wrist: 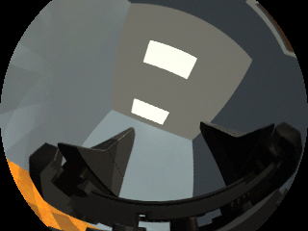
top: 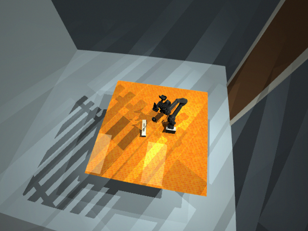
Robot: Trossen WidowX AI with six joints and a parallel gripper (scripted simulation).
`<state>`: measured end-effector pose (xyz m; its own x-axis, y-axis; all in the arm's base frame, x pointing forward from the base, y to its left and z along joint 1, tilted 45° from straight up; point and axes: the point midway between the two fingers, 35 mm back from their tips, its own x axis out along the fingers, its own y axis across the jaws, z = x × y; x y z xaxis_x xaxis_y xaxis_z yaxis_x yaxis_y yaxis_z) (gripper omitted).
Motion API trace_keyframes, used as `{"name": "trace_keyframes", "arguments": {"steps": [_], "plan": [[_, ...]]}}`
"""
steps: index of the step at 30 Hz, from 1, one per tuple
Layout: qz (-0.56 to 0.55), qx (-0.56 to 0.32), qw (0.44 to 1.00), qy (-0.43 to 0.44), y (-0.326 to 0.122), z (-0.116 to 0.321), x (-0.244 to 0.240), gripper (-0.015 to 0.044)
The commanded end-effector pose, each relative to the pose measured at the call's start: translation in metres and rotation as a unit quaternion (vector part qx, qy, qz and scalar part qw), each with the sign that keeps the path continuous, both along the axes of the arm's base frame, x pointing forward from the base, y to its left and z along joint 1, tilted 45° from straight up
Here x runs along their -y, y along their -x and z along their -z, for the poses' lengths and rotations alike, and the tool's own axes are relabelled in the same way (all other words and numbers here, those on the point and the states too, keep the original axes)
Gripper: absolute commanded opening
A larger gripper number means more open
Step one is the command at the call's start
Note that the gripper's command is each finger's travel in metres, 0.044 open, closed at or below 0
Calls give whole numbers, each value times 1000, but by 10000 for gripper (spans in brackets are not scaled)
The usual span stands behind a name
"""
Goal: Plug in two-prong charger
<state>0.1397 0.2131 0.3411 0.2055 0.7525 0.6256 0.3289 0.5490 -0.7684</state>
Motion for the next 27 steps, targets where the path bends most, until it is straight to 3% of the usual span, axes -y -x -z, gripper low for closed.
{"name": "trace_keyframes", "arguments": {"steps": [1,14,27], "plan": [[0,-3,1000,1,-1,0,0,426],[1,-231,973,24,-62,33,-17,440],[35,-451,892,15,-116,81,-19,440]]}}
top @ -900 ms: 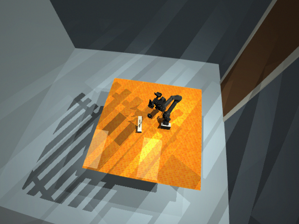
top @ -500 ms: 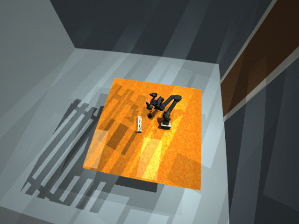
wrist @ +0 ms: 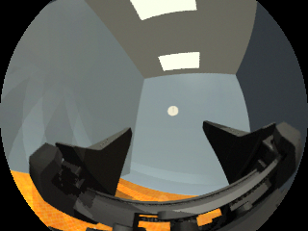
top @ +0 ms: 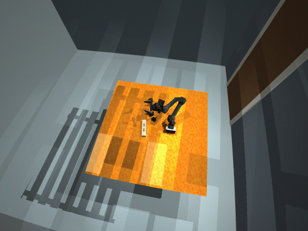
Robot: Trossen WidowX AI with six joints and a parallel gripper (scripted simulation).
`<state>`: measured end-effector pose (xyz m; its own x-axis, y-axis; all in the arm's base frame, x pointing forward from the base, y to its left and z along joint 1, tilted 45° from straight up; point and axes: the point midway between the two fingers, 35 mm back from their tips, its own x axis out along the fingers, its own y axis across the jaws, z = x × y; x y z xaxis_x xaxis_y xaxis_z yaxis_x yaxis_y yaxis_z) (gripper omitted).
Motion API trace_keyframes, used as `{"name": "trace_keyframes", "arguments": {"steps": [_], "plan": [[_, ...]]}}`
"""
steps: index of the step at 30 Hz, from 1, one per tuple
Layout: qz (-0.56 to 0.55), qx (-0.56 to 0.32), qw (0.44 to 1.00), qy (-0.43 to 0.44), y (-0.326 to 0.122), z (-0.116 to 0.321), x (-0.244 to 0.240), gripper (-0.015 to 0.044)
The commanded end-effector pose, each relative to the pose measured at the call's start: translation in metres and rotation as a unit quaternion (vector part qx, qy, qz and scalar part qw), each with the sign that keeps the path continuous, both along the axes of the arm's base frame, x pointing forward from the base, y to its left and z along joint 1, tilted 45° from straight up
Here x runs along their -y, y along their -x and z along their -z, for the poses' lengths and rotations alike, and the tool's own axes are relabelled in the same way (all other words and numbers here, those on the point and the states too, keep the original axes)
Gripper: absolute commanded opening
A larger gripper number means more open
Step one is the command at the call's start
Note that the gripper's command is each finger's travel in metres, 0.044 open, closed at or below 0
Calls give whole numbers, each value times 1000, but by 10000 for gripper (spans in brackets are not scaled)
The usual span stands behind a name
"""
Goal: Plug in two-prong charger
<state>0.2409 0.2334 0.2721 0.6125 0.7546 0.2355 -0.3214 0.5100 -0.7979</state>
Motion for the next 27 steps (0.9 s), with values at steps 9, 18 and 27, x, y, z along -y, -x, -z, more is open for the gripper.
{"name": "trace_keyframes", "arguments": {"steps": [9,18,27], "plan": [[71,-208,975,-9,-42,49,10,440],[140,-340,930,-21,-60,88,26,440],[222,-449,865,-38,-68,124,48,440]]}}
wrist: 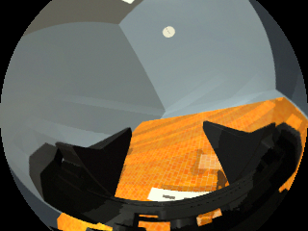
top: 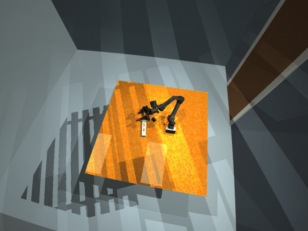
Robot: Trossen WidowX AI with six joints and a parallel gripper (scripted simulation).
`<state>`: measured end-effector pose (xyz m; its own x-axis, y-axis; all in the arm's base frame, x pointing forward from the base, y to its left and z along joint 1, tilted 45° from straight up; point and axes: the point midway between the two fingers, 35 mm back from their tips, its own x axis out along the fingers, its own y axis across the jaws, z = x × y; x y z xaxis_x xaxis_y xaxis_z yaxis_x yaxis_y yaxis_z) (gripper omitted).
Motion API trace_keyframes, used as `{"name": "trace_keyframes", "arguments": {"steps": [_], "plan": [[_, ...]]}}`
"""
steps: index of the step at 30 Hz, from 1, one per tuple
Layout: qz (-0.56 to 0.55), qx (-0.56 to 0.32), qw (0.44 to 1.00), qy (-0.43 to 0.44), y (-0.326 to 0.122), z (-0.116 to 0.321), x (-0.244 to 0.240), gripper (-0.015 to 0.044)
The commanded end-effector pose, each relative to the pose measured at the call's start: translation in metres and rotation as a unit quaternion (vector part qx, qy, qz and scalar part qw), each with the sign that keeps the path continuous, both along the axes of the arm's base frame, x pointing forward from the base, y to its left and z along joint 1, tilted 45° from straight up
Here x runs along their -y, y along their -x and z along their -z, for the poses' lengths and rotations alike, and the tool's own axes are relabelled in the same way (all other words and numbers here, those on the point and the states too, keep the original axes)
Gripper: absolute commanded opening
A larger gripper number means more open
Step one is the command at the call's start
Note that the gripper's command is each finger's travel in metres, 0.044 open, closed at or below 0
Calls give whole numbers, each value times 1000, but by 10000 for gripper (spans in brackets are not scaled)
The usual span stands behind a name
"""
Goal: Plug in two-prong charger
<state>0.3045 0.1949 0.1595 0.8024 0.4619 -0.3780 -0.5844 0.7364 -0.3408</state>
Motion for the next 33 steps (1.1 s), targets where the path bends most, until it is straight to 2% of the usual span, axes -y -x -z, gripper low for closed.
{"name": "trace_keyframes", "arguments": {"steps": [1,17,33], "plan": [[49,-57,997,-2,-4,16,12,440],[236,-223,946,11,4,65,64,440],[429,-312,847,46,30,86,122,440]]}}
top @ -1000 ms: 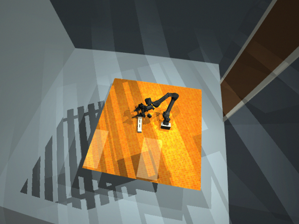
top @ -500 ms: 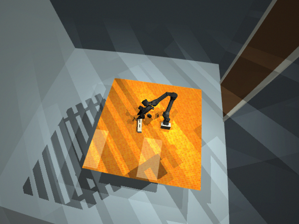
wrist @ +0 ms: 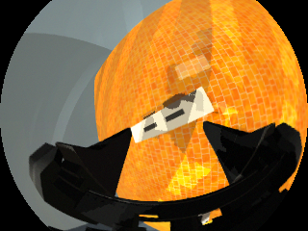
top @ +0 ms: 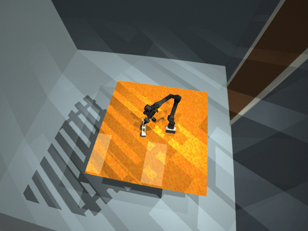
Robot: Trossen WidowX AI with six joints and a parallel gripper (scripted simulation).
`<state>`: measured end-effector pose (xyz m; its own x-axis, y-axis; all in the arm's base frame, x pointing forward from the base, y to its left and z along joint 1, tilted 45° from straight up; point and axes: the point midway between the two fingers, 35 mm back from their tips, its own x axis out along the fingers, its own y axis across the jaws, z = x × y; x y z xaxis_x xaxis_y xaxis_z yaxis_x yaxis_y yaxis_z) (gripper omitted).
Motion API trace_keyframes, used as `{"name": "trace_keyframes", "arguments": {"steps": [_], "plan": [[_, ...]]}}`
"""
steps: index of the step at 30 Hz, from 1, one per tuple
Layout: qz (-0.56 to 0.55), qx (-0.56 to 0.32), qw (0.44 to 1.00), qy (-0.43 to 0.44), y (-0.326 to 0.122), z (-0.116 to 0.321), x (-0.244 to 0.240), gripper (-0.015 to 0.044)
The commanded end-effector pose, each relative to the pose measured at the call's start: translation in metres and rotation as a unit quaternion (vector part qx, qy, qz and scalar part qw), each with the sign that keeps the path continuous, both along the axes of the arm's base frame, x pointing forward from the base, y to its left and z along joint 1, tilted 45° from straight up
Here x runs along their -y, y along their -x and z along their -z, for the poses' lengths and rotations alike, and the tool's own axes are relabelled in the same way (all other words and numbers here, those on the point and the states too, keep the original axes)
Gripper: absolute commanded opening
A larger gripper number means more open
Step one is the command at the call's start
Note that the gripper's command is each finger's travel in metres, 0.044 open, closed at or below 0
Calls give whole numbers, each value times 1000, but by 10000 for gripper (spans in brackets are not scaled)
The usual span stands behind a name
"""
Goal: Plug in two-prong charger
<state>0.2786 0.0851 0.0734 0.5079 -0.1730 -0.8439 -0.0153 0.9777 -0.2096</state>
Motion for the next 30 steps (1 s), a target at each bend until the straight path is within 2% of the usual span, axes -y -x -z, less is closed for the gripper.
{"name": "trace_keyframes", "arguments": {"steps": [1,22,30], "plan": [[57,-23,998,21,6,1,16,440],[276,-90,944,159,48,-20,85,440],[304,-93,930,185,55,-28,95,440]]}}
